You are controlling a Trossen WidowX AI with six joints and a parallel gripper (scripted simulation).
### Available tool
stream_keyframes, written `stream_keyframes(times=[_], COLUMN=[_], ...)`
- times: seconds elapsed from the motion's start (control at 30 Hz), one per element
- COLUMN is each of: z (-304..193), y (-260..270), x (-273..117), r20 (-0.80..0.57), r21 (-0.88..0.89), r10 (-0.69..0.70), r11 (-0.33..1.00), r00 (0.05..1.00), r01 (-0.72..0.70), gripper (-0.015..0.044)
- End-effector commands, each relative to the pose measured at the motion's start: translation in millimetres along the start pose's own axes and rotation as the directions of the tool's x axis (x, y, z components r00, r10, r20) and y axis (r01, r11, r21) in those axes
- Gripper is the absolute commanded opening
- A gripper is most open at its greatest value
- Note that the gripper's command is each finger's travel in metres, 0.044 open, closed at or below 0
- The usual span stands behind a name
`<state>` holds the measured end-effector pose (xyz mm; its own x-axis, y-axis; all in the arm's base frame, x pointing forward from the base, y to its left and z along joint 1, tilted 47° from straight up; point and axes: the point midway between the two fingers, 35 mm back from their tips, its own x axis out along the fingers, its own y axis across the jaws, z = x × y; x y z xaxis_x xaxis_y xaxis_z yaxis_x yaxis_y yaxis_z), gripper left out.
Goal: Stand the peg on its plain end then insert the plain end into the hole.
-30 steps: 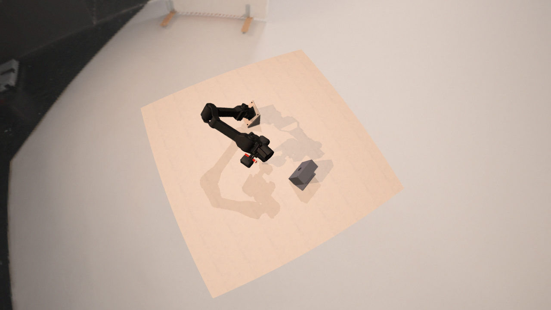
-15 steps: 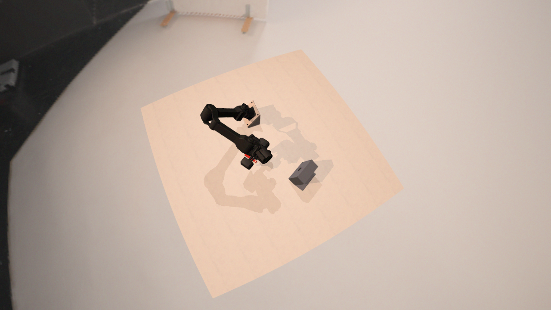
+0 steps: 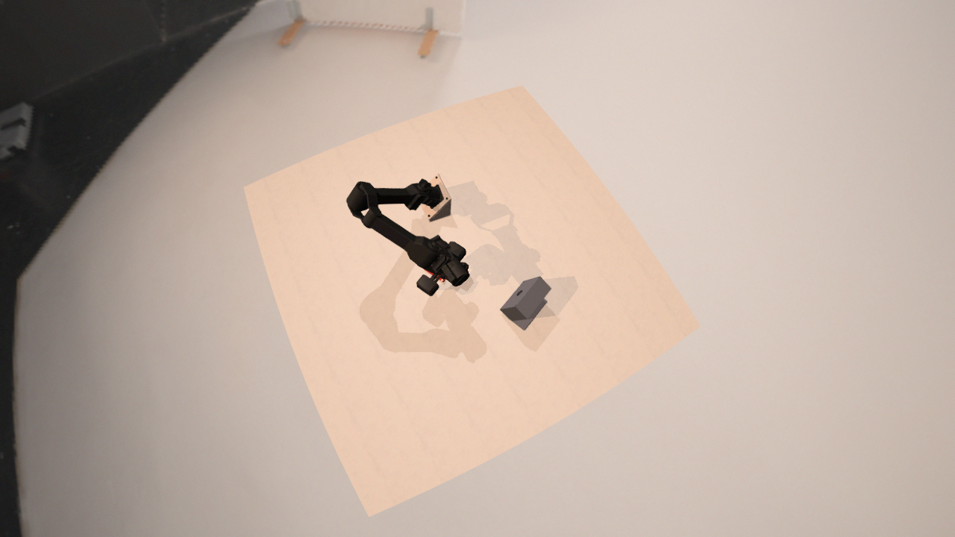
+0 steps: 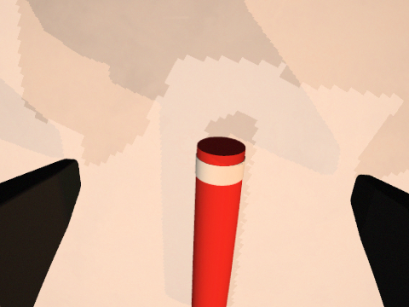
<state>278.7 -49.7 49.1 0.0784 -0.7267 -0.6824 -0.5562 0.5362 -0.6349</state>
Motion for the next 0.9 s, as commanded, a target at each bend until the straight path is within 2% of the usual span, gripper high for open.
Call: stream_keyframes(times=[0.0, 0.37, 0.63, 0.87], z=[-0.3, -0.3, -0.3, -0.3], y=[0.5, 0.5, 0.5, 0.5], x=[2.0, 2.0, 2.0, 2.0], r20=[-0.001, -0.001, -0.001, -0.001], r21=[-0.006, -0.006, -0.006, -0.006], r10=[-0.005, -0.005, -0.005, -0.005], r11=[1.000, 1.000, 1.000, 1.000], r00=[1.000, 1.000, 1.000, 1.000], r01=[0.005, 0.005, 0.005, 0.005], gripper=[0.0387, 0.0110, 0.0110, 0.0063])
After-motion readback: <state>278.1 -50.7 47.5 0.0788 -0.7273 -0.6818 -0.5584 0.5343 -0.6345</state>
